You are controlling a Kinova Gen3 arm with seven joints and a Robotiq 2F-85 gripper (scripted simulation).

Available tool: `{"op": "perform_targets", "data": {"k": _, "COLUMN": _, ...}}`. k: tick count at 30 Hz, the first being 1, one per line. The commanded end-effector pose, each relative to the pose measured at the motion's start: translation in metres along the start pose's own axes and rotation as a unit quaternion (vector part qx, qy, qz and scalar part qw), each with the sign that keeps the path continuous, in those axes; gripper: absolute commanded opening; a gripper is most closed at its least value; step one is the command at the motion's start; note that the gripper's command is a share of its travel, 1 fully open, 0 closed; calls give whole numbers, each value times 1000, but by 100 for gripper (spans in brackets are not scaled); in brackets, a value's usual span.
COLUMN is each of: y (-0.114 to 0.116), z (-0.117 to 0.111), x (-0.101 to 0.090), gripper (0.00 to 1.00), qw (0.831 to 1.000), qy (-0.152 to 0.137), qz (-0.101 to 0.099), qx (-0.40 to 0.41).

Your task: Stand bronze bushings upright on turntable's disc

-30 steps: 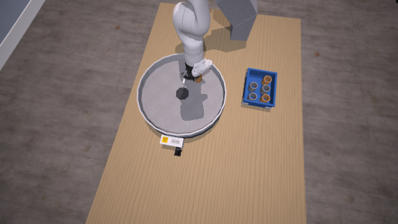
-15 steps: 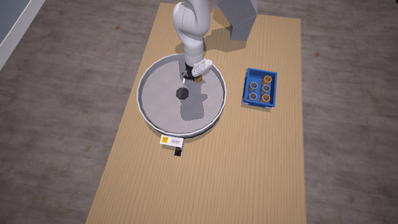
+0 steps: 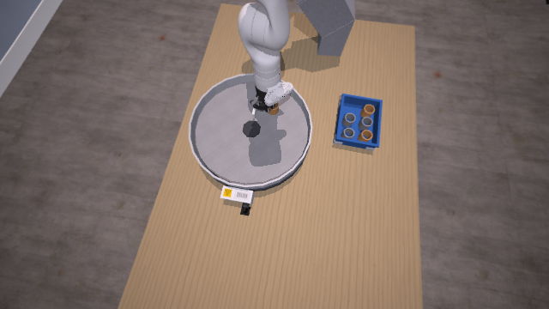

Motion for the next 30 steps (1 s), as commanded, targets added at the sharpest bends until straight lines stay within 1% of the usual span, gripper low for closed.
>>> {"op": "perform_targets", "data": {"k": 1, "y": 0, "z": 0, "x": 0, "gripper": 14, "qw": 1000, "qy": 1, "qz": 0, "qx": 0}}
{"op": "perform_targets", "data": {"k": 21, "y": 0, "z": 0, "x": -1, "gripper": 14, "qw": 1000, "qy": 1, "qz": 0, "qx": 0}}
{"op": "perform_targets", "data": {"k": 24, "y": 0, "z": 0, "x": -7, "gripper": 14, "qw": 1000, "qy": 1, "qz": 0, "qx": 0}}
{"op": "perform_targets", "data": {"k": 29, "y": 0, "z": 0, "x": -29, "gripper": 14, "qw": 1000, "qy": 1, "qz": 0, "qx": 0}}
{"op": "perform_targets", "data": {"k": 30, "y": 0, "z": 0, "x": -29, "gripper": 14, "qw": 1000, "qy": 1, "qz": 0, "qx": 0}}
Point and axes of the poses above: the point where the finger pads meet when closed, its own x axis out along the fingers, its own y axis across the jaws, z = x × y, the point moved 2 cm from there along -x, back along the fingers, and after that the axes turned 1 degree about x, right-handed, at the moved point
